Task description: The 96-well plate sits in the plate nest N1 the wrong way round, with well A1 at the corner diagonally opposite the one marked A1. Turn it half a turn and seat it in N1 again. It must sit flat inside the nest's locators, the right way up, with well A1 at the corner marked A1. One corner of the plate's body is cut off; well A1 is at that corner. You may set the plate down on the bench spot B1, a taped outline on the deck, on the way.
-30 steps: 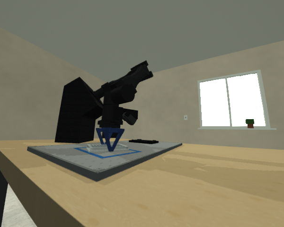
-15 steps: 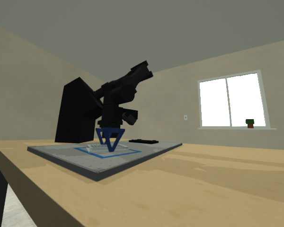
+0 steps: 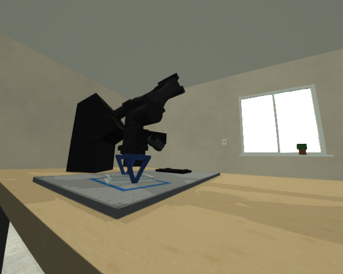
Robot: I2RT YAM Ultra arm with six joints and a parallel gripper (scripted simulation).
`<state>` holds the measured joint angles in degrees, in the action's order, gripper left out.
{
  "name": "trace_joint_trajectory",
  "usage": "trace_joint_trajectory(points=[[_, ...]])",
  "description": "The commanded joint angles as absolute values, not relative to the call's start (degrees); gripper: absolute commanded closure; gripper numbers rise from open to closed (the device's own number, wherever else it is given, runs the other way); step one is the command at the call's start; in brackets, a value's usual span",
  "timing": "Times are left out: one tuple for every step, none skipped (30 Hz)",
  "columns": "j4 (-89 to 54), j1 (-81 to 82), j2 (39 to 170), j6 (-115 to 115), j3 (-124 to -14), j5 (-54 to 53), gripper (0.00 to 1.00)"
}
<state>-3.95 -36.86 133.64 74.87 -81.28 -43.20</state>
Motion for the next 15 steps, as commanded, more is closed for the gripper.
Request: trace_joint_trajectory(points=[[-4.19,-37.51,132.99,75.12,-81.18,-43.37,0.00],[-4.54,-37.75,132.61,75.40,-80.94,-43.51,0.00],[-4.88,-37.99,132.22,75.67,-80.72,-43.64,0.00],[-5.24,-38.23,131.84,75.95,-80.49,-43.77,0.00],[-5.60,-38.48,131.46,76.24,-80.28,-43.90,0.00],[-5.96,-38.72,131.09,76.52,-80.07,-44.03,0.00],[-6.34,-38.96,130.71,76.81,-79.87,-44.17,0.00],[-6.72,-39.21,130.34,77.10,-79.68,-44.30,0.00],[-7.11,-39.46,129.97,77.40,-79.50,-44.43,0.00],[-7.50,-39.71,129.61,77.69,-79.32,-44.56,0.00],[-7.91,-39.96,129.24,77.99,-79.15,-44.69,0.00],[-8.32,-40.21,128.88,78.29,-78.98,-44.82,0.00],[-8.73,-40.46,128.52,78.60,-78.82,-44.96,0.00],[-9.15,-40.72,128.17,78.91,-78.67,-45.09,0.00],[-9.58,-40.97,127.82,79.22,-78.53,-45.22,0.00]])
